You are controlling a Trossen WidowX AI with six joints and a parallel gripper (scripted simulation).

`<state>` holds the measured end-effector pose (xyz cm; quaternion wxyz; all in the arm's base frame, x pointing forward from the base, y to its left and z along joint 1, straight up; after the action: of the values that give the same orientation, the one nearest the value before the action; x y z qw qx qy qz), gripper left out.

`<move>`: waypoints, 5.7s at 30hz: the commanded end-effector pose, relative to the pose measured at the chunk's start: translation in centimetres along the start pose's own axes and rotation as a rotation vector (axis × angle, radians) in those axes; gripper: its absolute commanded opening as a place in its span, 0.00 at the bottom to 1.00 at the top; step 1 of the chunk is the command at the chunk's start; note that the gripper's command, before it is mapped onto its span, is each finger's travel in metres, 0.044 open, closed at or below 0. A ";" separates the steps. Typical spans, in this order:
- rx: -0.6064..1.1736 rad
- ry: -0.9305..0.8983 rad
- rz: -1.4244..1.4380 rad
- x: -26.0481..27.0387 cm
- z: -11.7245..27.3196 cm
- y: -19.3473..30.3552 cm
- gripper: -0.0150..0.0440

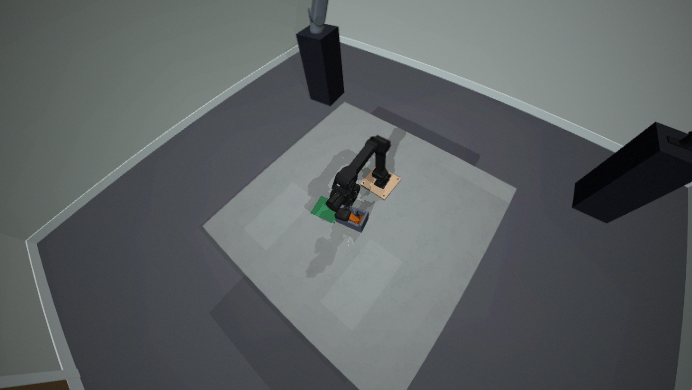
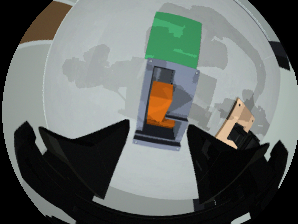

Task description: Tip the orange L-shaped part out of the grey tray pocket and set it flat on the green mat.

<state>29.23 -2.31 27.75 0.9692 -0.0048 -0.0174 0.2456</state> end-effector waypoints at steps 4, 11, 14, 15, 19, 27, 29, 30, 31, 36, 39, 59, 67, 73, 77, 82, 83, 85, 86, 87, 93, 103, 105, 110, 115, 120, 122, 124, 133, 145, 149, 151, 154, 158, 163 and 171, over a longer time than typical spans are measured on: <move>0.000 0.005 -0.124 0.1 -0.3 -0.7 0.73; 0.000 0.005 -0.124 0.0 -3.0 -0.7 0.73; 0.000 0.005 -0.124 0.0 -3.2 -0.7 0.73; 0.000 0.005 -0.124 0.0 -3.2 -0.7 0.73; 0.000 0.005 -0.124 0.1 -3.7 -0.7 0.73; 0.000 0.005 -0.124 0.1 -5.0 -0.7 0.73; 0.000 0.005 -0.124 0.1 -5.3 -0.7 0.73; 0.000 0.005 -0.124 0.1 -5.5 -0.7 0.73; 0.000 0.005 -0.124 0.1 -5.6 -0.7 0.73; 0.000 0.005 -0.124 0.1 -6.4 -0.7 0.73; 0.000 0.005 -0.124 0.1 -6.9 -0.7 0.73; -0.002 -0.005 -0.120 0.1 -7.6 -0.7 0.55; -0.002 -0.005 -0.120 0.1 -7.6 -0.7 0.46; -0.002 -0.005 -0.120 0.1 -7.6 -0.7 0.26; -0.002 -0.005 -0.120 0.1 -7.6 -0.7 0.25; -0.002 -0.003 -0.121 0.1 -7.1 -0.7 0.25; -0.002 -0.002 -0.121 0.1 -6.9 -0.7 0.25; -0.001 0.000 -0.122 0.1 -6.6 -0.7 0.25; -0.001 0.000 -0.122 0.1 -6.4 -0.7 0.25; -0.001 0.001 -0.122 0.1 -6.3 -0.7 0.25; -0.001 0.003 -0.123 0.1 -5.3 -0.7 0.25; 0.000 0.005 -0.124 0.1 -3.8 -0.7 0.25; 0.000 0.005 -0.124 0.1 -3.5 -0.7 0.25; 0.000 0.005 -0.124 0.1 -2.7 -0.7 0.25; 0.000 0.005 -0.124 0.1 -1.9 -0.7 0.25; 0.000 0.005 -0.124 0.1 -1.1 -0.7 0.25; 0.000 0.005 -0.124 0.1 -0.8 -0.7 0.25; 0.000 0.005 -0.124 0.1 -0.4 -0.7 0.25; 0.000 0.005 -0.124 0.1 1.0 -0.7 0.25; -0.001 0.006 -0.124 -0.4 1.1 -1.6 0.25; -0.003 0.006 -0.124 -1.2 0.9 -3.1 0.25; -0.004 0.007 -0.124 -1.7 0.9 -3.9 0.25; -0.005 0.008 -0.124 -2.4 0.9 -5.2 0.25; -0.007 0.009 -0.124 -3.4 0.9 -6.9 0.25; -0.009 0.010 -0.124 -4.5 0.9 -8.9 0.25; -0.012 0.011 -0.124 -6.1 1.0 -12.1 0.25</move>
<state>29.43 -14.53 28.80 0.9828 -0.0127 -0.0134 0.1835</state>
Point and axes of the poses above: the point midway between the two fingers, 35 mm back from their tips, its own z axis back along the fingers, its own x axis across the jaws, y = z × x, the point moved 10 cm from there along z, back along the fingers, and after that the axes turned 15 degrees about z, right-handed, at the moved point
